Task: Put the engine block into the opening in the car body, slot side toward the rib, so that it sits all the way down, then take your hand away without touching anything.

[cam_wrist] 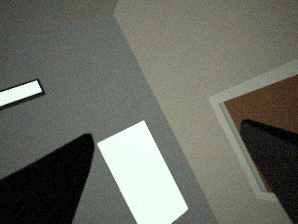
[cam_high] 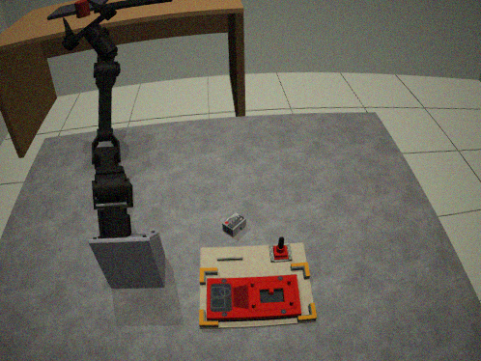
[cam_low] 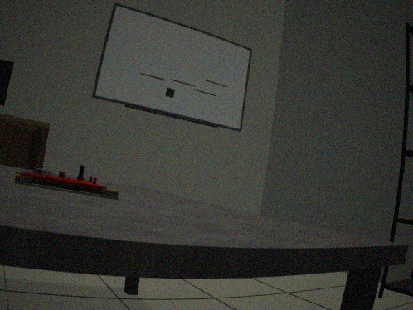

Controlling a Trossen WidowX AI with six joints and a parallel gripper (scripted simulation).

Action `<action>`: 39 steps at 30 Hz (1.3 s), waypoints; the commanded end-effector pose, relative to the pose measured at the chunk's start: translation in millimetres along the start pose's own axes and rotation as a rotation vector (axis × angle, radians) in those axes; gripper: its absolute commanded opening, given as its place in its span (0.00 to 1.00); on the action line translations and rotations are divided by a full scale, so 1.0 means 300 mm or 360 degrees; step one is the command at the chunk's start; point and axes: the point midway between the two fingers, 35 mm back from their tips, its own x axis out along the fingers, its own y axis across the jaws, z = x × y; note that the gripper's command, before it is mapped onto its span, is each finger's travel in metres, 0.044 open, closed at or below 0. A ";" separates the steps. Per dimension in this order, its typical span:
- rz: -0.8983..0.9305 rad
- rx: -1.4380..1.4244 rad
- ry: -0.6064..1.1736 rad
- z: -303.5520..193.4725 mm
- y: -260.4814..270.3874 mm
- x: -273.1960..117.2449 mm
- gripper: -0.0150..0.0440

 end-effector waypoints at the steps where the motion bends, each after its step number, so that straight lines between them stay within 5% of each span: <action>1: 0.0103 0.0077 0.0125 -0.117 0.057 0.033 1.00; 20: 0.0497 0.0508 0.0768 -0.611 0.316 0.034 1.00; 39: 0.0754 0.0906 0.1562 -1.027 0.568 -0.208 1.00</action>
